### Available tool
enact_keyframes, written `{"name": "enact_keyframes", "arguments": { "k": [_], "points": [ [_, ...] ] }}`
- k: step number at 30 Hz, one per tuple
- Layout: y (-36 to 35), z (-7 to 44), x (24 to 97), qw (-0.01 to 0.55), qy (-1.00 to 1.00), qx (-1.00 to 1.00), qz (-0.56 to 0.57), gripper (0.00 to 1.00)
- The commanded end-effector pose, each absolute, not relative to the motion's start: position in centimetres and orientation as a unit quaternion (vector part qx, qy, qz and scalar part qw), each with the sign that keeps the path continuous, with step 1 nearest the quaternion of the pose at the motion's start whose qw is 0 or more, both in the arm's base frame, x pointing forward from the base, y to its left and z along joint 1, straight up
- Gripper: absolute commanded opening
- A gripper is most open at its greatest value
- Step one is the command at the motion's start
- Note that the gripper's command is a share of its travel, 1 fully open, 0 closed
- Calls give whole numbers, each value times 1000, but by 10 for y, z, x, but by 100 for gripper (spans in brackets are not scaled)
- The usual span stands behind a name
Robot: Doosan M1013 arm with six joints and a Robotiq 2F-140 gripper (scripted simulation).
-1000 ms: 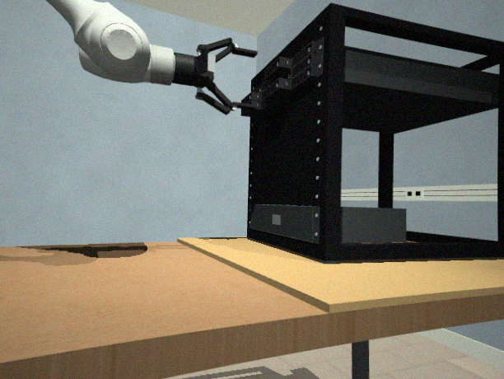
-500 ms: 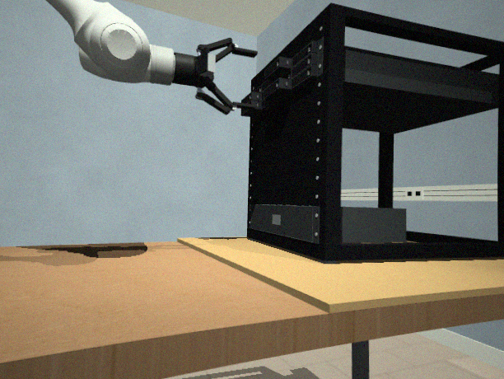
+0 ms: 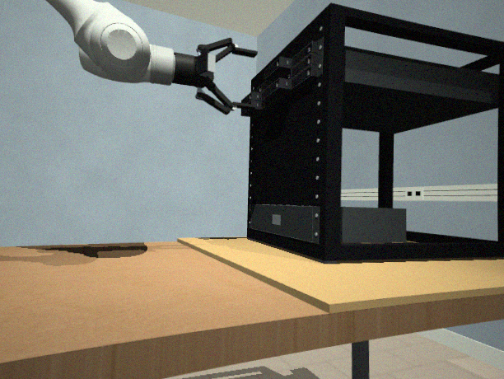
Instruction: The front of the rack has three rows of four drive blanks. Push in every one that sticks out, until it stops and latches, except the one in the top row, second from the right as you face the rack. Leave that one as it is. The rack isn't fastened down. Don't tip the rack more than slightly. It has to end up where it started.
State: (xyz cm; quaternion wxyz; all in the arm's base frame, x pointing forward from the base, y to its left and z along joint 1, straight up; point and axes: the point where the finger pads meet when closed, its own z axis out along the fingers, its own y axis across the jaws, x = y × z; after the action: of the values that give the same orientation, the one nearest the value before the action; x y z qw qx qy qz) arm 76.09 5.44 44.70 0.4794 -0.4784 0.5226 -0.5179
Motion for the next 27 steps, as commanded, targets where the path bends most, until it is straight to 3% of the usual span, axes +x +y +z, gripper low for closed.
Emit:
{"name": "enact_keyframes", "arguments": {
  "k": [1, 27],
  "points": [
    [54, 449, 763, 480, 522, -479, -517, 100],
    [98, 447, 768, 480, 522, -479, -517, 100]
  ]
}}
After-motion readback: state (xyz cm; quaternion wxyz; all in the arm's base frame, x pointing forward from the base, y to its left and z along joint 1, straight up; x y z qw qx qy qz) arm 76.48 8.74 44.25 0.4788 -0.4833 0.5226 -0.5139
